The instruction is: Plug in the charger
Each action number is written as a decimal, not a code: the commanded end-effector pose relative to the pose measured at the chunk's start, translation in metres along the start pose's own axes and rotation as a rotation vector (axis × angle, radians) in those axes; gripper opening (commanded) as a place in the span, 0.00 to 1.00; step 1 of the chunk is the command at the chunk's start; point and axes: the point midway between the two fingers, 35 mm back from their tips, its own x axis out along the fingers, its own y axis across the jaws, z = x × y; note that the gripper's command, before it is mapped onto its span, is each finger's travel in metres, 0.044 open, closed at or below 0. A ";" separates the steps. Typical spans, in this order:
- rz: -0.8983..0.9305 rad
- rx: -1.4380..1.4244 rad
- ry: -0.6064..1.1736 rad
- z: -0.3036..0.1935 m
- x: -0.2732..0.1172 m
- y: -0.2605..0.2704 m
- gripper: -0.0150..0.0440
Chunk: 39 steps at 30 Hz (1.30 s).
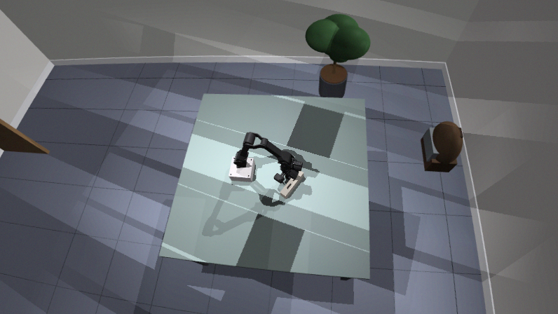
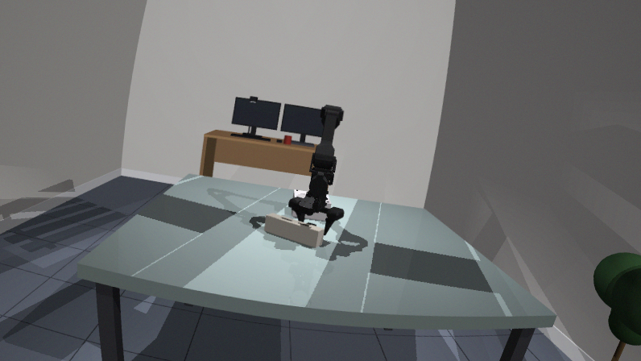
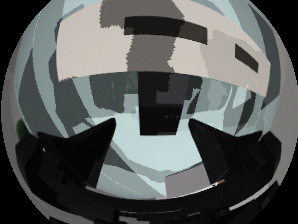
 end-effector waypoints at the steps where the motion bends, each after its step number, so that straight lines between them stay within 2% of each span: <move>1: -0.003 0.002 -0.003 -0.005 0.000 0.000 1.00; 29: -0.002 -0.001 -0.008 -0.033 0.002 0.000 1.00; 39: -0.003 -0.003 -0.565 -0.021 -0.070 -0.001 1.00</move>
